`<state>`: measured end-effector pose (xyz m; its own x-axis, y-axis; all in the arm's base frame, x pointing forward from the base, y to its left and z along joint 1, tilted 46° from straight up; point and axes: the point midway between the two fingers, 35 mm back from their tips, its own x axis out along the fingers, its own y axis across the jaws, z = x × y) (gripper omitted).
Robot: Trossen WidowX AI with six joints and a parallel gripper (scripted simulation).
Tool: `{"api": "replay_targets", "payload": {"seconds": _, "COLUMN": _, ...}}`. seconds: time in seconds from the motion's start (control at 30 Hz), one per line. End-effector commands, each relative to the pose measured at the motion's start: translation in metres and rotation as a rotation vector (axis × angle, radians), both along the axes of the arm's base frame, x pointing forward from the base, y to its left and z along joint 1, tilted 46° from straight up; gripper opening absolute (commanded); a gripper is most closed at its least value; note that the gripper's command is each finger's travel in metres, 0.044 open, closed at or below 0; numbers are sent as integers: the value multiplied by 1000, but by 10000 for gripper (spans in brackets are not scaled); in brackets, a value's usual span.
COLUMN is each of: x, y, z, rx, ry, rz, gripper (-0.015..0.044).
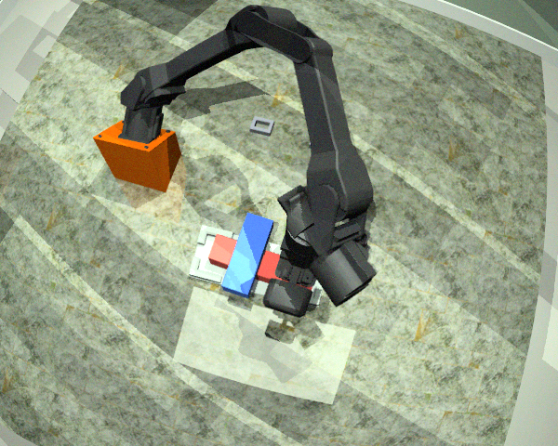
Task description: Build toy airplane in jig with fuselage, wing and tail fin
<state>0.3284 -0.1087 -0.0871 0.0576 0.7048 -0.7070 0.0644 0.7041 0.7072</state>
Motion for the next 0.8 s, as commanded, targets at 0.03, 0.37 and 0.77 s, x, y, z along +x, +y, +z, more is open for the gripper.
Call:
{"api": "replay_targets", "payload": {"seconds": 0.03, "x": 0, "y": -1, "z": -1, "rx": -4, "ry": -3, "rz": 5, "gripper": 66}}
{"api": "replay_targets", "payload": {"seconds": 0.37, "x": 0, "y": 4, "z": -7, "rx": -4, "ry": -3, "rz": 5, "gripper": 66}}
{"api": "replay_targets", "payload": {"seconds": 0.77, "x": 1, "y": 18, "z": -21, "rx": -3, "ry": -4, "rz": 5, "gripper": 66}}
